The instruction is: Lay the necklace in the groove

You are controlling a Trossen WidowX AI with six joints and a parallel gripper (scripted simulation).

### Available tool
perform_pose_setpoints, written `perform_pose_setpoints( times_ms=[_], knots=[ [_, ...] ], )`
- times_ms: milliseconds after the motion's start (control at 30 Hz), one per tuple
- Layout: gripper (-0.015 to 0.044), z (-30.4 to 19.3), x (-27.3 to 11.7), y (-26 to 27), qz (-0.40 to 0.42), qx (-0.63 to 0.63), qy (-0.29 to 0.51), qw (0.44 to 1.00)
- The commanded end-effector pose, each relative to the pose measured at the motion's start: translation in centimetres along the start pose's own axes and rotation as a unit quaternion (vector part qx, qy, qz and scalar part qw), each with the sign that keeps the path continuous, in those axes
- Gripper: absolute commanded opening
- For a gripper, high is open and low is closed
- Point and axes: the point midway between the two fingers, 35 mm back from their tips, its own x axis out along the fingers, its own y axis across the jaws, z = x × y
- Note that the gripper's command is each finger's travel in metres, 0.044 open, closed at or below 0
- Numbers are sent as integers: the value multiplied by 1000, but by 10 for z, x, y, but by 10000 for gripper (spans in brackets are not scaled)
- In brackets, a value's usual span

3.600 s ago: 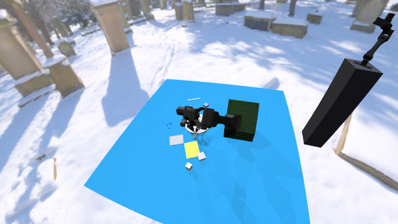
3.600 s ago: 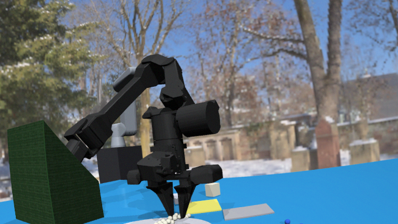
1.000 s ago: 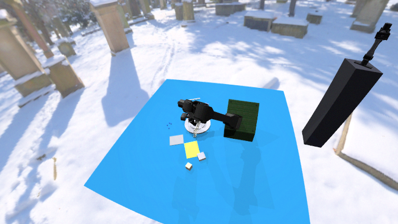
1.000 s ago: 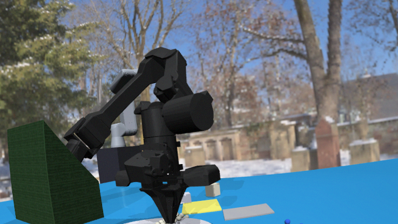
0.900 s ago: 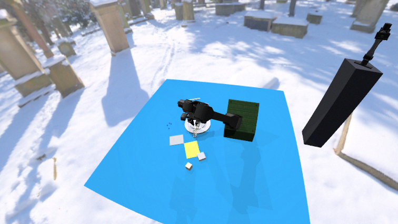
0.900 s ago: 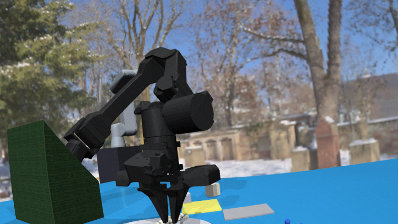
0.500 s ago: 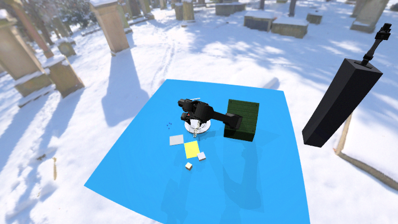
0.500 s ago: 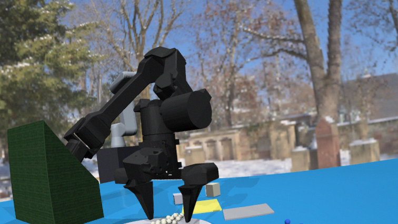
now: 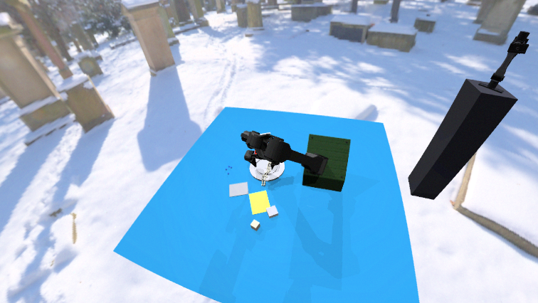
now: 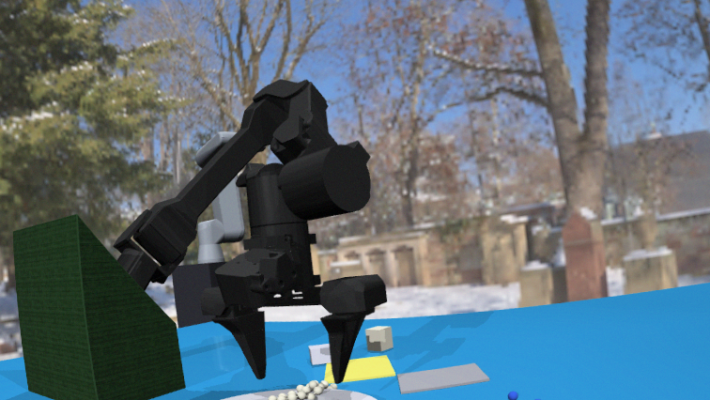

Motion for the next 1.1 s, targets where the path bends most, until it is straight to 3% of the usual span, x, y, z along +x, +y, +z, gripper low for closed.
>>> perform_pose_setpoints(
  times_ms=[0,400,633,1067],
  knots=[
    [440,0,-2,0,0,-3,-3,1000],
    [440,0,-2,0,0,-3,-3,1000],
    [256,-38,-16,-8,-1,-146,-3,989],
    [250,-42,-5,-9,-1,-164,-2,987]
  ],
)
